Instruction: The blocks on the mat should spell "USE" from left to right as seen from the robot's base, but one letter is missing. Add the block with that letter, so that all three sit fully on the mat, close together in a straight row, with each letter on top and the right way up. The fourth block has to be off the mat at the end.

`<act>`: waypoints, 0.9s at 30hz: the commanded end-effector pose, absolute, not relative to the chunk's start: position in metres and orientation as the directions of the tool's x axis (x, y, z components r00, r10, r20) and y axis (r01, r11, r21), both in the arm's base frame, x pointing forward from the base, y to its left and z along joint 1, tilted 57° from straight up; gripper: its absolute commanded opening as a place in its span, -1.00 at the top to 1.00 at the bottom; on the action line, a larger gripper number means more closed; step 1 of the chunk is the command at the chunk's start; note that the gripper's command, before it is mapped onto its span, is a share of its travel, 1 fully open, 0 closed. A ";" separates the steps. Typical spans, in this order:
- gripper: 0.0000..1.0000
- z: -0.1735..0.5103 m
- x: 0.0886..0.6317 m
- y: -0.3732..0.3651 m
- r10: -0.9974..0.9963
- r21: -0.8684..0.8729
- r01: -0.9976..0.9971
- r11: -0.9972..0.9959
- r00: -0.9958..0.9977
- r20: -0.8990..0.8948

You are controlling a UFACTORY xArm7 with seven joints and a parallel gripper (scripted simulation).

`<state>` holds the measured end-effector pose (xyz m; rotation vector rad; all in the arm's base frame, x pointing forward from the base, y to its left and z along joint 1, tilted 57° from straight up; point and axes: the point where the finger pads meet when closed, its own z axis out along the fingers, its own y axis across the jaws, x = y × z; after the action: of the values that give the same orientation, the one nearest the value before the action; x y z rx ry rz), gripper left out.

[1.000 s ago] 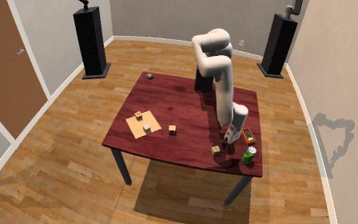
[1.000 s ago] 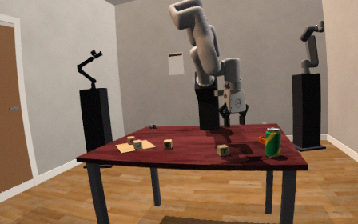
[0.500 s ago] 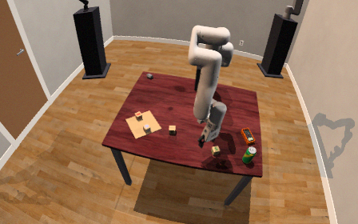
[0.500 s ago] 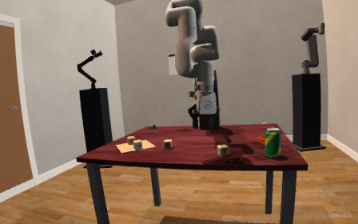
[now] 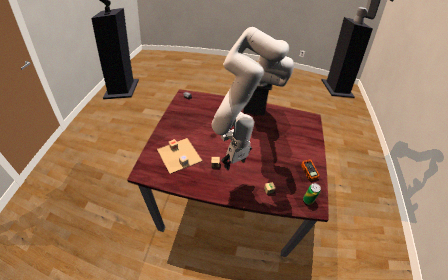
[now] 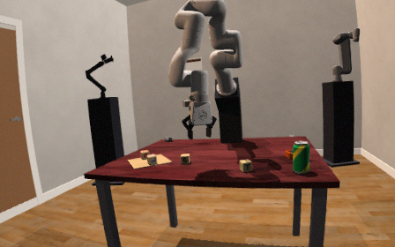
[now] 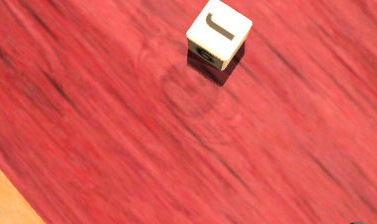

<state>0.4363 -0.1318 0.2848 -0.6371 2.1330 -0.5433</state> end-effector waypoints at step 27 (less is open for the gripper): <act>-1.00 0.225 0.394 -0.165 -0.609 -0.545 -0.283 0.789 -0.479 -0.633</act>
<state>0.3935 -0.1650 0.2250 -0.6726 2.1111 -0.4440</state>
